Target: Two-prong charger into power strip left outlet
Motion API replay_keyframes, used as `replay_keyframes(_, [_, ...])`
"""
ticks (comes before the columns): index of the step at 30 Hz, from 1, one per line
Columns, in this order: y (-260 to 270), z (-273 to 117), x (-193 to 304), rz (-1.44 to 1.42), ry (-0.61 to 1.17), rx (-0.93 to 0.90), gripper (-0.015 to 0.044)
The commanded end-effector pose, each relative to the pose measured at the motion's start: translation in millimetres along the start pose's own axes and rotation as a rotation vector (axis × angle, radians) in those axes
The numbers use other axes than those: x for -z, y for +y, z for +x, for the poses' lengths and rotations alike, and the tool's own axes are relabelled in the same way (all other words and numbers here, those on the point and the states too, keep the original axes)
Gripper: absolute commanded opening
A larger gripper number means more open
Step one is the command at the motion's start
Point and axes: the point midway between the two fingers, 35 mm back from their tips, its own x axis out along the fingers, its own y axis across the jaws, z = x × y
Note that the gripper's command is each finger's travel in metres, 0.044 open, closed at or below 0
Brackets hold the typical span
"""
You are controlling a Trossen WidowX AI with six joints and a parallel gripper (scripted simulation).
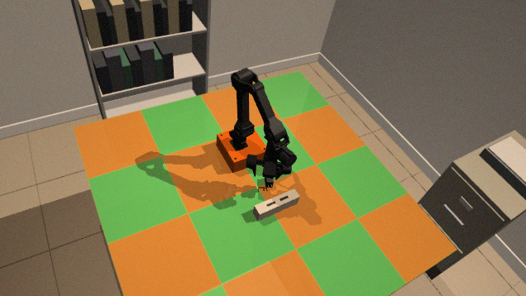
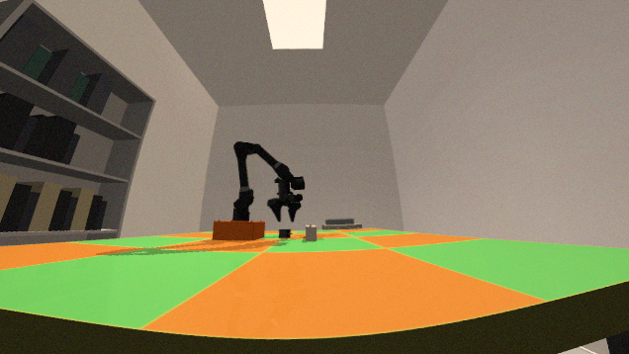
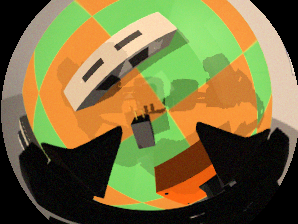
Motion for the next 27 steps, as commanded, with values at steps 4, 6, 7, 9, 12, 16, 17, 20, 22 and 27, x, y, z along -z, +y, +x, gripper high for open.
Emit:
replay_keyframes(4, [17, 1, 18, -0.137, 0.148, -0.025, 0.0440])
replay_keyframes(6, [21, 1, 23, -0.170, 0.184, -0.032, 0.0440])
replay_keyframes(7, [22, 1, 24, -0.178, 0.193, -0.035, 0.0440])
replay_keyframes(9, [22, 1, 25, -0.181, 0.196, -0.035, 0.0440])
replay_keyframes(12, [22, 1, 25, -0.181, 0.196, -0.035, 0.0440])
replay_keyframes(16, [23, 5, 25, -0.181, 0.196, -0.035, 0.0440])
replay_keyframes(17, [23, 7, 26, -0.181, 0.196, -0.035, 0.0440])
replay_keyframes(20, [23, 13, 26, -0.181, 0.196, -0.035, 0.0440])
replay_keyframes(22, [23, 15, 27, -0.181, 0.197, -0.035, 0.0440])
replay_keyframes(27, [23, 17, 27, -0.181, 0.197, -0.035, 0.0440])
